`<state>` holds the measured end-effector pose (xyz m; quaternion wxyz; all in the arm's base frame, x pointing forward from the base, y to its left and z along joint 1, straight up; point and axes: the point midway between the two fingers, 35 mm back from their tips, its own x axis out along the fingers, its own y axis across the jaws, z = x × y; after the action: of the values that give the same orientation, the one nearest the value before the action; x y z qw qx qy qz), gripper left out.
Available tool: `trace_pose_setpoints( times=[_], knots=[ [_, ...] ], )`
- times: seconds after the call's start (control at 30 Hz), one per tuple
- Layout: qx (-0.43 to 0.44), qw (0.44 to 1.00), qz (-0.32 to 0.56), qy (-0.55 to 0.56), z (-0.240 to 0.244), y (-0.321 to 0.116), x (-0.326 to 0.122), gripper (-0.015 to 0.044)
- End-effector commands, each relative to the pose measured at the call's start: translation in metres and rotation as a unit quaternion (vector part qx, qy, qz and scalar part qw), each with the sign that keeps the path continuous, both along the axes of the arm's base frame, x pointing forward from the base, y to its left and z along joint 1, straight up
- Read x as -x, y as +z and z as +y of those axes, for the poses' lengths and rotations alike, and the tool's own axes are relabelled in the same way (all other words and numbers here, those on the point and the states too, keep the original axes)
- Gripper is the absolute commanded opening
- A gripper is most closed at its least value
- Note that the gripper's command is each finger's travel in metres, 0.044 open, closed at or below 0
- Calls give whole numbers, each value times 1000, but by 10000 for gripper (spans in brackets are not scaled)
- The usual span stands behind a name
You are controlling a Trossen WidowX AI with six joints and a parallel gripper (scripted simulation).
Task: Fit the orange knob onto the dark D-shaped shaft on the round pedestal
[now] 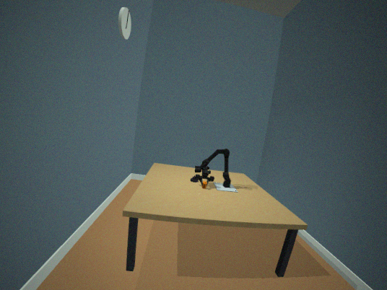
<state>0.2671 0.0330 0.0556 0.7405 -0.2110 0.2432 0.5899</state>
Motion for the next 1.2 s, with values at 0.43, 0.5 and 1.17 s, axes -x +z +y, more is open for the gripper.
trace_pose_setpoints(
  times=[0.43,0.5,1.17],
  knots=[
    [0,1000,0,0,0,0,0,260],
    [0,1000,0,0,0,0,0,260],
    [0,1000,0,0,0,0,0,440]
  ],
)
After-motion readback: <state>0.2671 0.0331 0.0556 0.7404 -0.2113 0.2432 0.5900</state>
